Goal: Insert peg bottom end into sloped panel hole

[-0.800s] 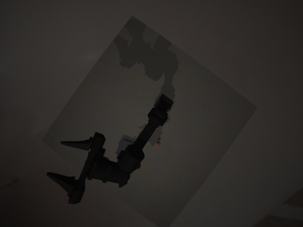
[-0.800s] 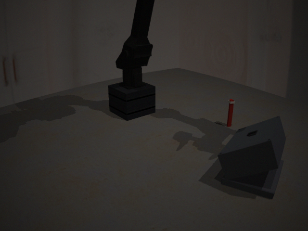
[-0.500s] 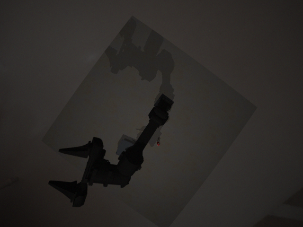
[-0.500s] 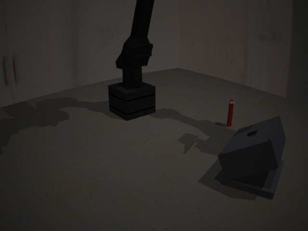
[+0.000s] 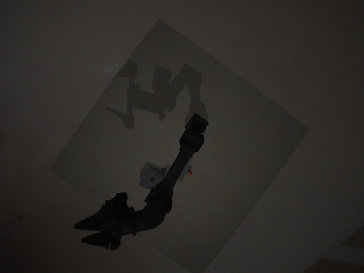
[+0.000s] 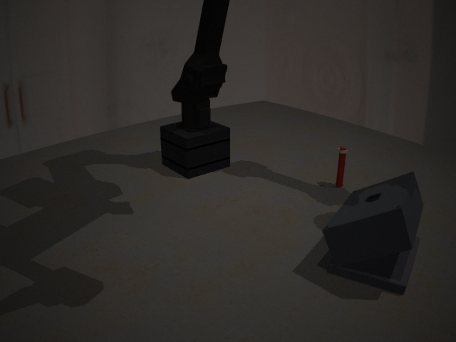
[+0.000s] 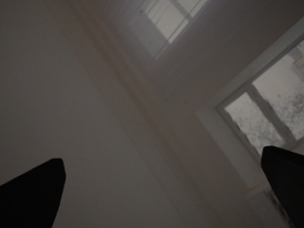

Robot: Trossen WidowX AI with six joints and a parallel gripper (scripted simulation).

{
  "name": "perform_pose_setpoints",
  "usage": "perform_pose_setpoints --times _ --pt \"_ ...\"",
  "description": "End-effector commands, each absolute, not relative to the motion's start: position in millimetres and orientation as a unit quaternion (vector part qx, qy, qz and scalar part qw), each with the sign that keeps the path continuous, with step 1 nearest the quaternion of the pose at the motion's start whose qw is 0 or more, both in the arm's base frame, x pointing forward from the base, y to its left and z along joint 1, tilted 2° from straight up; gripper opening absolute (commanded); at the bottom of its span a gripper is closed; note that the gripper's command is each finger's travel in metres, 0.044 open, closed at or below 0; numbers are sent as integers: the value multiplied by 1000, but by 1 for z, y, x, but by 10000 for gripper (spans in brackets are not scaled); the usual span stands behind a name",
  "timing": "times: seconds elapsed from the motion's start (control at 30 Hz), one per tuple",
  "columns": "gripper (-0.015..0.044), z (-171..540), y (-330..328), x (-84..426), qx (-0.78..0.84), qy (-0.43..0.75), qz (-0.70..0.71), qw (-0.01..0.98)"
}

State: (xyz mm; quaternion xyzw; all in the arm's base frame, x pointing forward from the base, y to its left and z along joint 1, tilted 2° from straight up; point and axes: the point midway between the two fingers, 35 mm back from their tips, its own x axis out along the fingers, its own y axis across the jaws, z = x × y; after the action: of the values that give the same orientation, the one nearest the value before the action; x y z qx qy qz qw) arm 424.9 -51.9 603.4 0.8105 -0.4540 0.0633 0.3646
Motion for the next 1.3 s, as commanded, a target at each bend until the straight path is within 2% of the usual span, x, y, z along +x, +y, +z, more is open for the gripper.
perform_pose_setpoints --times 0.0,0.67,0.97,1.27 --pt "440 574 -31 452 803 -398 18 443" --pt "440 427 56 509 698 -115 -113 698" --pt "440 349 92 506 617 32 -147 772" --pt "440 271 124 482 524 183 -164 816"
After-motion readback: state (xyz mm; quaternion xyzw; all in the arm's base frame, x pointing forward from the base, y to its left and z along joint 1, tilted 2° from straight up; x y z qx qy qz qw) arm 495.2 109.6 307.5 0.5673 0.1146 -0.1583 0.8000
